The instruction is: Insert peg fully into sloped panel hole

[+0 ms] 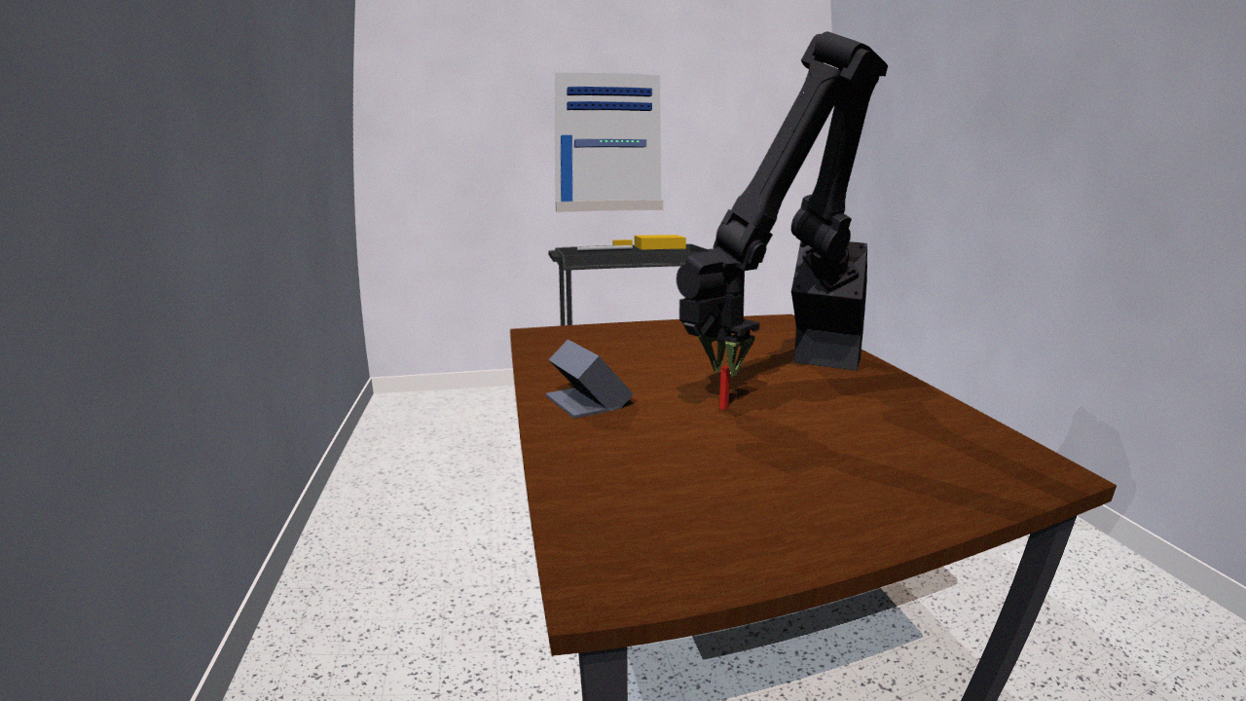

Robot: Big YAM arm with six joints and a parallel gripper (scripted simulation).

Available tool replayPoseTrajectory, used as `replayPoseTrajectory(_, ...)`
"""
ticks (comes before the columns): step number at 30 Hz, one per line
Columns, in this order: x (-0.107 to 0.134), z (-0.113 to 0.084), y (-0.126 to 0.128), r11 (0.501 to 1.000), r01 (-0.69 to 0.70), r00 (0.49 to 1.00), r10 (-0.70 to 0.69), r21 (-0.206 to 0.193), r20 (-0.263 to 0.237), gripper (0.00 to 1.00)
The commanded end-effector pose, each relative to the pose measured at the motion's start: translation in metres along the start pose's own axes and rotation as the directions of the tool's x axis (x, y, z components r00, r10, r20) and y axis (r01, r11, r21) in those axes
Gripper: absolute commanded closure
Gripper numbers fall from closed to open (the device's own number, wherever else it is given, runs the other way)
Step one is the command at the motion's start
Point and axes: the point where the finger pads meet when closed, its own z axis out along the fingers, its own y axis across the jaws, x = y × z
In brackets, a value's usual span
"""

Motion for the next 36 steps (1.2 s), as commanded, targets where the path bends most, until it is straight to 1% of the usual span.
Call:
replayPoseTrajectory(1,-0.002,-0.001,0.000,1.000,0.001,1.000,-0.001,0.001,0.005,0.68)
replayPoseTrajectory(2,-0.002,-0.001,0.000,1.000,0.001,1.000,-0.001,0.001,0.005,0.68)
replayPoseTrajectory(4,-0.002,-0.001,0.000,1.000,0.001,1.000,-0.001,0.001,0.005,0.91)
replayPoseTrajectory(5,-0.002,-0.001,0.000,1.000,0.001,1.000,-0.001,0.001,0.005,1.00)
replayPoseTrajectory(12,-0.002,-0.002,0.000,1.000,0.001,1.000,-0.001,0.001,0.006,1.00)
replayPoseTrajectory(17,-0.002,-0.024,-0.001,1.000,0.002,1.000,-0.002,0.000,0.014,1.00)
replayPoseTrajectory(19,-0.002,-0.024,-0.001,1.000,0.002,1.000,-0.002,0.000,0.014,1.00)
replayPoseTrajectory(24,-0.002,-0.052,-0.001,1.000,0.003,1.000,-0.003,0.000,0.016,1.00)
replayPoseTrajectory(29,-0.002,-0.071,-0.001,1.000,0.003,1.000,-0.003,0.000,0.016,1.00)
replayPoseTrajectory(33,-0.002,-0.081,-0.001,1.000,0.003,1.000,-0.003,0.000,0.016,1.00)
replayPoseTrajectory(36,-0.002,-0.082,-0.001,1.000,0.003,1.000,-0.003,0.000,0.016,1.00)
